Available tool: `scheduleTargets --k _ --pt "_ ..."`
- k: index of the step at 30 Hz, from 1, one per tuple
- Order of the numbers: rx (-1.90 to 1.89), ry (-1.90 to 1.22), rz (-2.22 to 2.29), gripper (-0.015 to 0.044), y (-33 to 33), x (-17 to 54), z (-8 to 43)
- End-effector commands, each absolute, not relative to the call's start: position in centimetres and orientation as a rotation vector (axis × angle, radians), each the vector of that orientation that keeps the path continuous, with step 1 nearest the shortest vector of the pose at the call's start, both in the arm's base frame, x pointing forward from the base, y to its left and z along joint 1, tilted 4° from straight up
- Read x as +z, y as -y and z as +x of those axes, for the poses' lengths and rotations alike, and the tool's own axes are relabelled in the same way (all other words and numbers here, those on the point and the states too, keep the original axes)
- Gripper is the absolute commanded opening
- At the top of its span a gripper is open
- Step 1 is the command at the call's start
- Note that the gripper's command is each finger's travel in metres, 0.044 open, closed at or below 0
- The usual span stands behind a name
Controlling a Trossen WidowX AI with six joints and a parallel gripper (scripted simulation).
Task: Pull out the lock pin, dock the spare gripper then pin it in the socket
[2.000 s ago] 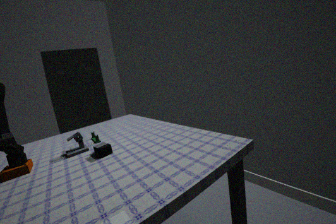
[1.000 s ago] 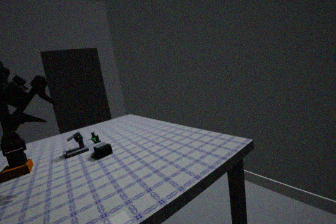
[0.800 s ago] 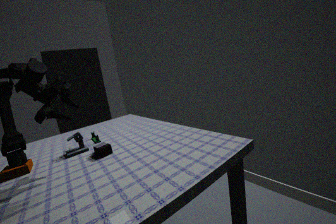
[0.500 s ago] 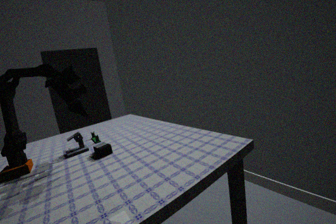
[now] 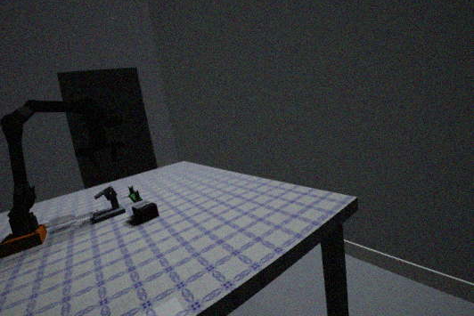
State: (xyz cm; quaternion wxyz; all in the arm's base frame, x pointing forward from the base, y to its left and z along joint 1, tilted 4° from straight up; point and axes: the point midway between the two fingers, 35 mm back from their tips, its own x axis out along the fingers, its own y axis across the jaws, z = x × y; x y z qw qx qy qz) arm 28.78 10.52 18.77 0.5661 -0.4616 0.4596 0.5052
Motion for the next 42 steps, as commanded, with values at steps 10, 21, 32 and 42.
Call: scheduleTargets --k 10,21,32,42 --pt "1.358 -1.022 -1.31 0.03 -12.8 18.5 27.0" --pt "1.359 -1.023 -1.309 0.03 -13.0 11.8 26.2" --pt "1.359 -1.023 -1.309 0.03 -13.2 10.3 26.4" --pt "1.359 -1.023 -1.309 0.03 -13.4 8.6 26.5"
